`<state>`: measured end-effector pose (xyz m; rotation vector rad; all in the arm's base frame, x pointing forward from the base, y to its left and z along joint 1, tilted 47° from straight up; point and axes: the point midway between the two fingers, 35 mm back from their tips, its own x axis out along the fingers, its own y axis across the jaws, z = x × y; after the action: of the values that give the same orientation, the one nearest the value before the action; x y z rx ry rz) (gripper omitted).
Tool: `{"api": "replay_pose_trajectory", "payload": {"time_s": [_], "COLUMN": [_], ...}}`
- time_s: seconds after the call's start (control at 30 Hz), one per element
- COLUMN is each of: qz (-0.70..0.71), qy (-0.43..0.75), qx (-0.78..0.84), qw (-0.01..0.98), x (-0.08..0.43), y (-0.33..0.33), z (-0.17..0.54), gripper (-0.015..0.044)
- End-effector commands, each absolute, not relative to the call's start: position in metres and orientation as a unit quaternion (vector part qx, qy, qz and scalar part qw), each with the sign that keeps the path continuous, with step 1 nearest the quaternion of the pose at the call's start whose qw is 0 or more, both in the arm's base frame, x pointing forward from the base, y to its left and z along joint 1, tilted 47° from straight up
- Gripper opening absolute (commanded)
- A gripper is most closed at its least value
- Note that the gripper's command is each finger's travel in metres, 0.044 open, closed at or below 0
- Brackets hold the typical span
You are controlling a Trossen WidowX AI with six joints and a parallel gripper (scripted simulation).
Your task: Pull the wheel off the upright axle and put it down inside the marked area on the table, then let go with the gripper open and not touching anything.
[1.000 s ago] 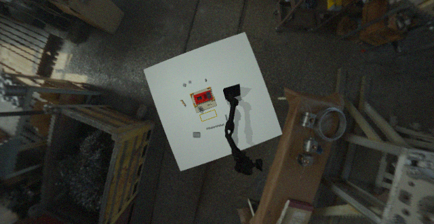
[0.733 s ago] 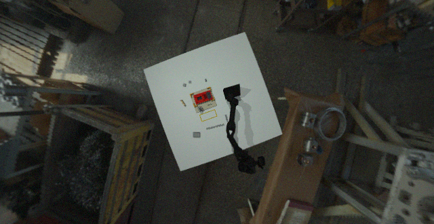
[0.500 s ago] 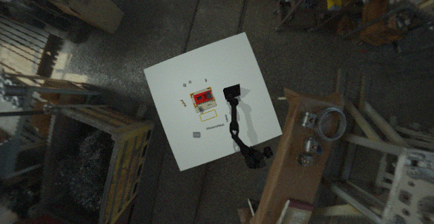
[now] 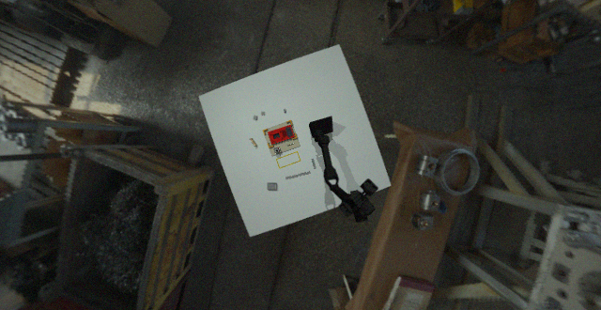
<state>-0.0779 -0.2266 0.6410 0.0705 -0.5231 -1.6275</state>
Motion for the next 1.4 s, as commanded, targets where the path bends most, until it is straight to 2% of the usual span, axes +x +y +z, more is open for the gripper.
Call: {"api": "replay_pose_trajectory", "payload": {"time_s": [0.0, 0.4, 0.83, 1.37], "qz": [-0.696, -0.62, -0.512, -0.397], "qy": [-0.221, -0.175, -0.078, 0.087], "qx": [0.085, 0.22, 0.397, 0.555], "qw": [0.677, 0.733, 0.758, 0.726], "x": [-0.075, -0.028, 0.063, 0.19], "y": [-0.257, -0.327, -0.383, -0.383], "z": [0.619, 0.556, 0.458, 0.33], "gripper": [0.03, 0.03, 0.03, 0.03]}}
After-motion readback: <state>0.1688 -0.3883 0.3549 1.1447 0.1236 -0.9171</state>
